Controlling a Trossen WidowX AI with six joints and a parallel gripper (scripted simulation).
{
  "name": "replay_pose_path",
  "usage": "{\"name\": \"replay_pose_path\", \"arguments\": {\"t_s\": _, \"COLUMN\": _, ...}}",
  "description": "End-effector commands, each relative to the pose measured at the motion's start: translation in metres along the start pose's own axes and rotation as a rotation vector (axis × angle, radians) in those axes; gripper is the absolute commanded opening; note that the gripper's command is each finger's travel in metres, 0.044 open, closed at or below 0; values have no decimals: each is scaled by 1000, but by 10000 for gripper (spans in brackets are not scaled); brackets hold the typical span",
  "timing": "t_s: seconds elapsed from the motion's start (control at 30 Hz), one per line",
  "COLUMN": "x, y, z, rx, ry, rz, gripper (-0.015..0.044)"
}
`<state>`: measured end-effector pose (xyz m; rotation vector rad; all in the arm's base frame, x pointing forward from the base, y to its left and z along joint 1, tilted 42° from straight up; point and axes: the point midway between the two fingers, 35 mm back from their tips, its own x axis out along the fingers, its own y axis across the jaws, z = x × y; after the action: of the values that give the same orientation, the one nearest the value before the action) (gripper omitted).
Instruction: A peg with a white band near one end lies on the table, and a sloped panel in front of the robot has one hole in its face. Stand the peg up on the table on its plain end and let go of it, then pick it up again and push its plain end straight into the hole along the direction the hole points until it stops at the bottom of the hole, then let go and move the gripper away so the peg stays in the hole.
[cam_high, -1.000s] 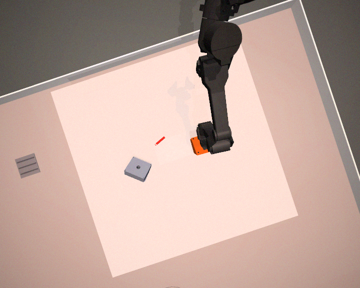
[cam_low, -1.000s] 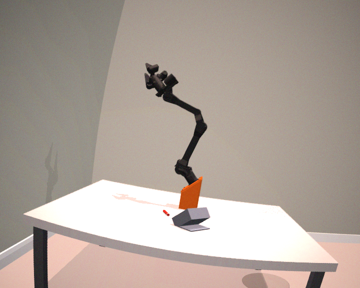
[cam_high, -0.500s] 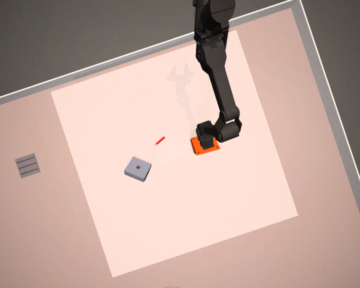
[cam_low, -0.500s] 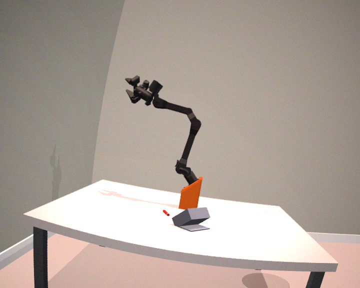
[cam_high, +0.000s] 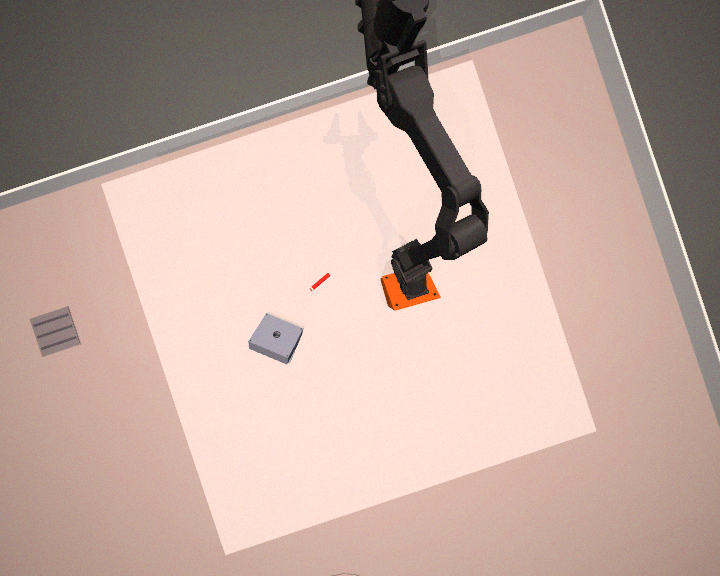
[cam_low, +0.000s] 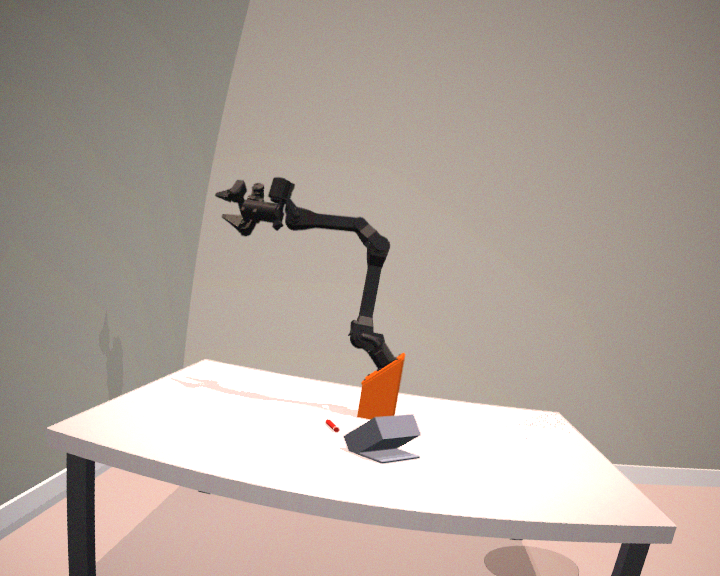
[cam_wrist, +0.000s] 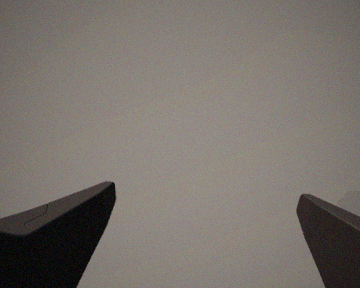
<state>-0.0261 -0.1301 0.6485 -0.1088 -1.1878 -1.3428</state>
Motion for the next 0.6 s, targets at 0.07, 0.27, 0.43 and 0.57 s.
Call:
{"name": "replay_pose_path", "arguments": {"t_s": 0.07, "x": 11, "y": -12, "z": -59, "rx": -60, "ry": 154, "rz": -36, "gripper": 440}}
{"name": "replay_pose_path", "arguments": {"t_s": 0.27, "x": 12, "y": -18, "z": -114, "rx": -110, "ry": 299, "rz": -49, "gripper": 440}}
{"name": "replay_pose_path", "arguments": {"t_s": 0.43, "x": 9, "y": -18, "z": -155, "rx": -123, "ry": 407, "rz": -49, "gripper": 440}}
{"name": "replay_pose_path", "arguments": {"t_s": 0.57, "x": 2, "y": -17, "z": -187, "rx": -137, "ry": 493, "rz": -45, "gripper": 440}}
